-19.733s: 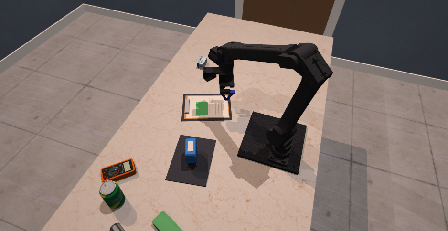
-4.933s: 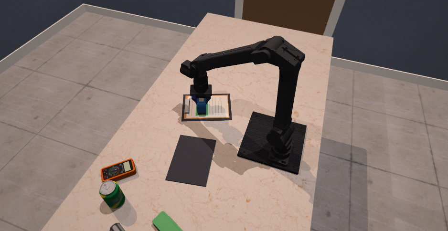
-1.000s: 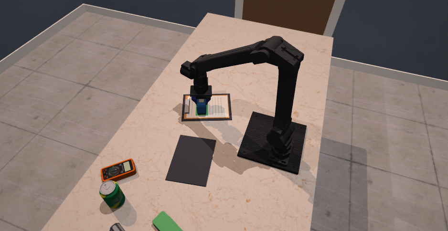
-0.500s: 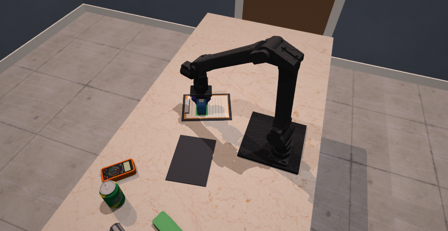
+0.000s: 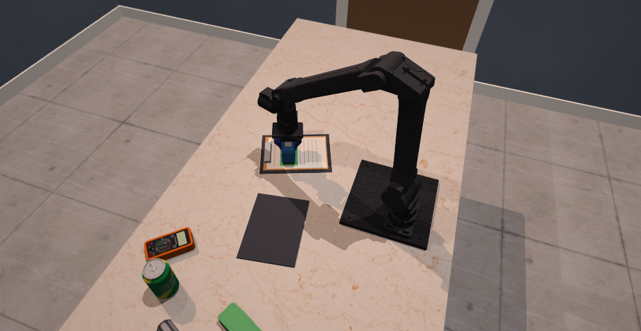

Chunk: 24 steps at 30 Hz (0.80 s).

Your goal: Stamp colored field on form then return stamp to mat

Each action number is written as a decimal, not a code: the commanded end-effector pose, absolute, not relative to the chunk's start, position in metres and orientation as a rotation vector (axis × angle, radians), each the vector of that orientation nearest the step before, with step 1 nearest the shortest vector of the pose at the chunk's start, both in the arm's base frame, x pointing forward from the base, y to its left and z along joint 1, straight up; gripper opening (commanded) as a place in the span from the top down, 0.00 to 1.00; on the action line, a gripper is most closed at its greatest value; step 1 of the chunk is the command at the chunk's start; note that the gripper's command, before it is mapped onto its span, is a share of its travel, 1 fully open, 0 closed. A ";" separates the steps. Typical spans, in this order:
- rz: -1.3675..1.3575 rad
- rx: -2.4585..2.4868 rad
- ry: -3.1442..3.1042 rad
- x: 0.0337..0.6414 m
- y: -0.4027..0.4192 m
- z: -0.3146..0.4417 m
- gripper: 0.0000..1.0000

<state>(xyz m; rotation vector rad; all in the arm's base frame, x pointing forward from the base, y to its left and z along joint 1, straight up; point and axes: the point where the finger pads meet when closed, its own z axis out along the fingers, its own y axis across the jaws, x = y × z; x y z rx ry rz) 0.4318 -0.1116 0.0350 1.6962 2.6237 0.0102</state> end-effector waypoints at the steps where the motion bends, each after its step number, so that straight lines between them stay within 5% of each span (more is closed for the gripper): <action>1: 0.004 1.704 2.635 0.434 -0.109 0.009 0.73; 24: 0.037 1.670 2.581 0.455 -0.114 0.071 0.73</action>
